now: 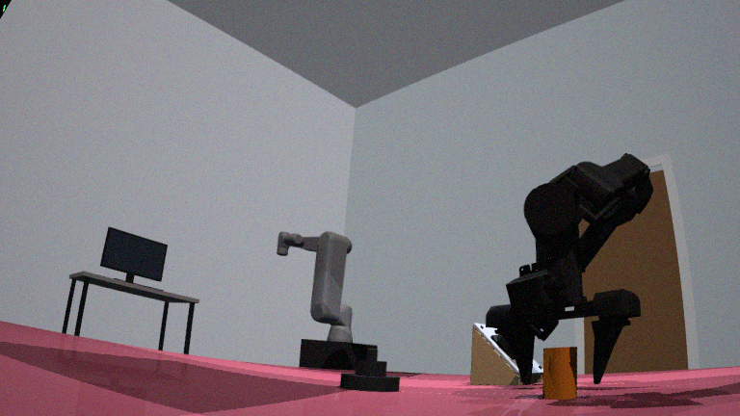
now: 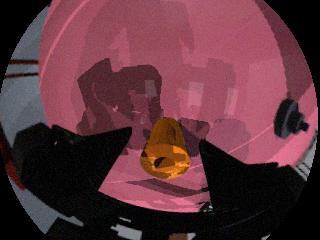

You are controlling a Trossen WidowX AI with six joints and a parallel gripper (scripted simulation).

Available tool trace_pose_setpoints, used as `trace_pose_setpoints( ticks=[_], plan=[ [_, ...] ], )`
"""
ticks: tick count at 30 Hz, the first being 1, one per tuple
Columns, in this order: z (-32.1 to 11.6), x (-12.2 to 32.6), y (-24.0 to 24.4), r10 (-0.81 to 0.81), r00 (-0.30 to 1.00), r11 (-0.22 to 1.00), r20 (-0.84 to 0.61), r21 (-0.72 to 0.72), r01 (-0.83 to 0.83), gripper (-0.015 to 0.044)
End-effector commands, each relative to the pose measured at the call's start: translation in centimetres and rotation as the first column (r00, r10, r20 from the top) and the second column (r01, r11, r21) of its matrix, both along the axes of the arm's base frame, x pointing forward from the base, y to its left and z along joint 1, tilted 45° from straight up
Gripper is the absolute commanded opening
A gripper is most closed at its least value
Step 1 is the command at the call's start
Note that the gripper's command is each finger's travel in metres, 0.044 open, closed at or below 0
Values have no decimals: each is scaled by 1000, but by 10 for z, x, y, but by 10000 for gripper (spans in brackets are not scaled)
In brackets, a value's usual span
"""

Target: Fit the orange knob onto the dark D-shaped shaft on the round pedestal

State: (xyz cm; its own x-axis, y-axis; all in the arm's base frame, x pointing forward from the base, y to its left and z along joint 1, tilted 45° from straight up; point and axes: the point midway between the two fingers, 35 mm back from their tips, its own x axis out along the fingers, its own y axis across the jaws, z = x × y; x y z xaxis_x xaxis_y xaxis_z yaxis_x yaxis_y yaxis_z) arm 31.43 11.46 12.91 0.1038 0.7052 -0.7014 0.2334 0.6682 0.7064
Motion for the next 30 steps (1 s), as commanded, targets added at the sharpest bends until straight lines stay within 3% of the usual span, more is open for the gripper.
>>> trace_pose_setpoints(
  ticks=[1, 4, 14, 20, 25, 30],
  plan=[
    [-4, 0, 3, -4, 1000, 1000, -1, -1, 4, 440],
    [-6, 0, 5, -5, 1000, 1000, -1, 0, 5, 440],
    [-6, 0, 5, -5, 1000, 1000, -1, 0, 5, 177],
    [-6, 0, 5, -5, 1000, 1000, -1, 0, 5, 138],
    [2, 2, -7, -12, 1000, 1000, -8, -5, 12, 6],
    [20, 2, -32, -25, 999, 1000, -22, -11, 25, 0]
  ],
)
